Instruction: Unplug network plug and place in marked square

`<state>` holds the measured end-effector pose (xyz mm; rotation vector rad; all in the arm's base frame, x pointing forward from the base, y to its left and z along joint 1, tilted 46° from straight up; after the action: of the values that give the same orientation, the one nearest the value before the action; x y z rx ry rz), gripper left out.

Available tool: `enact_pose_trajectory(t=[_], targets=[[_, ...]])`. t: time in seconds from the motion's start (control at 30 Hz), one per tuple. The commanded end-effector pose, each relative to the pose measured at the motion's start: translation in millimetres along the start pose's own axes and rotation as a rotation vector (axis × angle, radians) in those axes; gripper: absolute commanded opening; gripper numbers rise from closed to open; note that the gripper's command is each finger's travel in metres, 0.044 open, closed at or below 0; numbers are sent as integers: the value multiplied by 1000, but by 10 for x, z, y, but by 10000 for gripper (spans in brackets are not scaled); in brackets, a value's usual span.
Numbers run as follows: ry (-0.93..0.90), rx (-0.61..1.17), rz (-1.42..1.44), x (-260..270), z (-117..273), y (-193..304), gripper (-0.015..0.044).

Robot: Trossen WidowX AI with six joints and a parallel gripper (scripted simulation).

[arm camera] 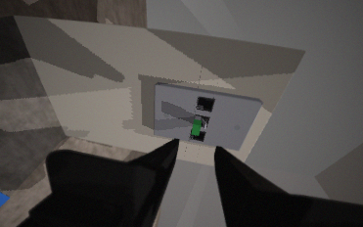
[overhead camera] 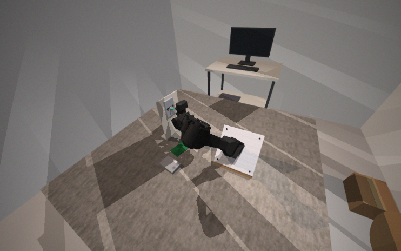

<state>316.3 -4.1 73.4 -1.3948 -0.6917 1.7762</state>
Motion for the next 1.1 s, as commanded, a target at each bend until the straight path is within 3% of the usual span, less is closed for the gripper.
enact_pose_trajectory(t=[0.0,0.77,1.07], targets=[[5,2,-6,-3,-66,-14,156],[6,0,-7,13,-366,-99,156],[6,0,-7,13,-366,-99,96]])
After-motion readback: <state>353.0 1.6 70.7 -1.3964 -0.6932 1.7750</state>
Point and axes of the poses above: the point midway between the two fingers, 35 mm back from their tips, its own z axis back along the fingers, its own x axis across the jaws, y = z × x, the point moved 7 cm from there along z, back along the fingers, and after that the axes turned 11 degrees about -z, right-handed, at the moved point
